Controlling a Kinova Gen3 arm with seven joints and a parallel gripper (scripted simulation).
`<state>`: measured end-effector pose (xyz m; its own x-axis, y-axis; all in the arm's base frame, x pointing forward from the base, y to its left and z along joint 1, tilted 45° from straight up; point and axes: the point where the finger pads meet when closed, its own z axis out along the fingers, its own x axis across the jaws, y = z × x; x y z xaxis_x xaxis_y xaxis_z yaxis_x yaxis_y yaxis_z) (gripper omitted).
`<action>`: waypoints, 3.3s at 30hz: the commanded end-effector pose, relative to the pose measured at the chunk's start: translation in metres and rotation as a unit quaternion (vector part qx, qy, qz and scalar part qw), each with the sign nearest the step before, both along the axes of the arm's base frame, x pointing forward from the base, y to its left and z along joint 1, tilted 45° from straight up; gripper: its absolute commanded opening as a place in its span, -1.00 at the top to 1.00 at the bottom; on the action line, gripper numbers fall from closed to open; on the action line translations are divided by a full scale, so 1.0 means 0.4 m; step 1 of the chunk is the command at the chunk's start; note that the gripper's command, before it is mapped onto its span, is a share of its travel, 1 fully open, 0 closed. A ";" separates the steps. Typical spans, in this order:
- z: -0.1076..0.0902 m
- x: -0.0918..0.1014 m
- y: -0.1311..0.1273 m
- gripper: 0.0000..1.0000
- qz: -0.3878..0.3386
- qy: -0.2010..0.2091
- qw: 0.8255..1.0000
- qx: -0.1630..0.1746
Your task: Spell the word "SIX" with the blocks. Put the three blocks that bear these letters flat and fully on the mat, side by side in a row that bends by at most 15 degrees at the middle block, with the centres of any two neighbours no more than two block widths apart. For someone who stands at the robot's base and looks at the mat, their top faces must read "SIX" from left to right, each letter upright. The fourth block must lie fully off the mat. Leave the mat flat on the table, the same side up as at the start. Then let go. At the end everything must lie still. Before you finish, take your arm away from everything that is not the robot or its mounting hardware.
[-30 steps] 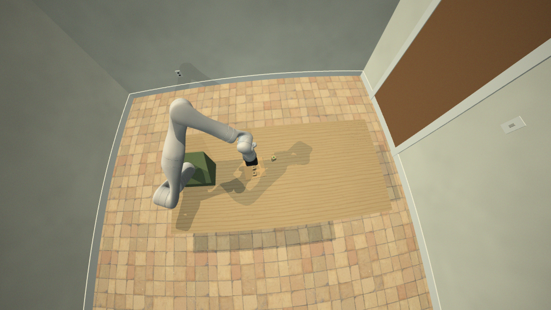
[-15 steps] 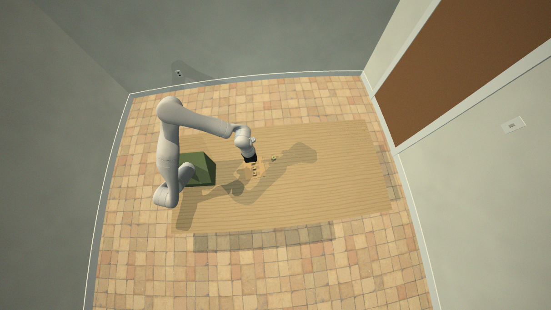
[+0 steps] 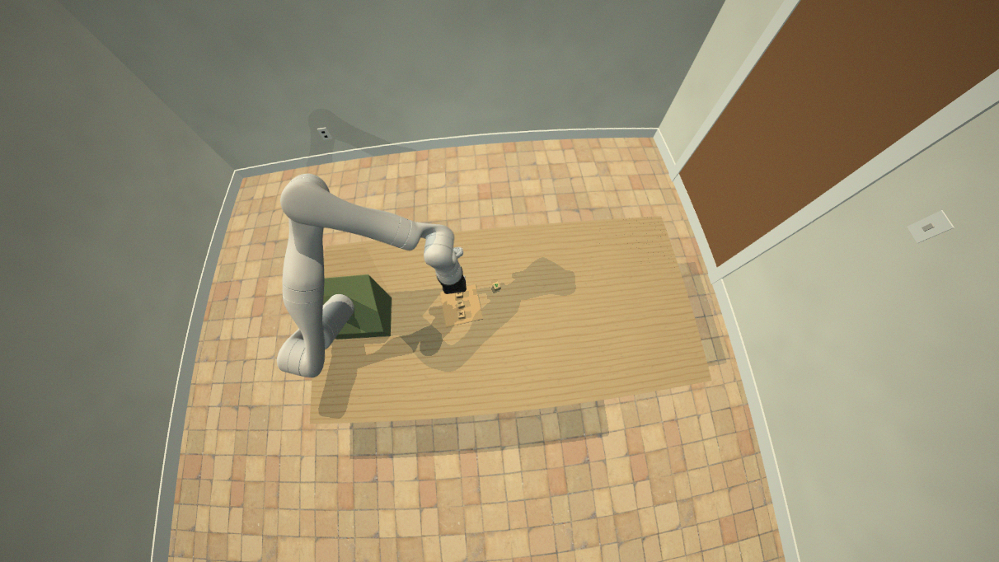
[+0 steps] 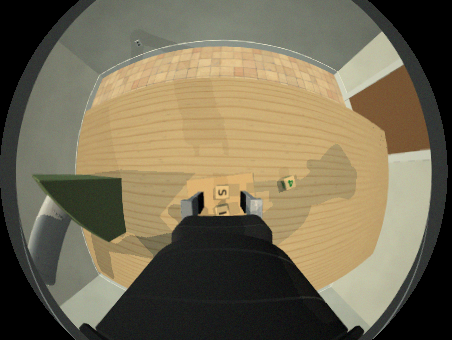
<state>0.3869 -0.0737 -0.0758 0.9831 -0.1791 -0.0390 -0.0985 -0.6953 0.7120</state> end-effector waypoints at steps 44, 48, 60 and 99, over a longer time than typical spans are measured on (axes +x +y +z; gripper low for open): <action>0.153 0.035 0.153 -1.00 0.001 -0.001 1.000 0.000; 0.153 0.035 0.153 -1.00 0.001 -0.001 1.000 0.000; 0.153 0.035 0.153 -1.00 0.001 -0.001 1.000 0.000; 0.153 0.035 0.153 -1.00 0.001 -0.001 1.000 0.000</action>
<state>0.4003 -0.0132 -0.0149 0.9831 -0.1791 -0.0389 -0.0985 -0.6953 0.7119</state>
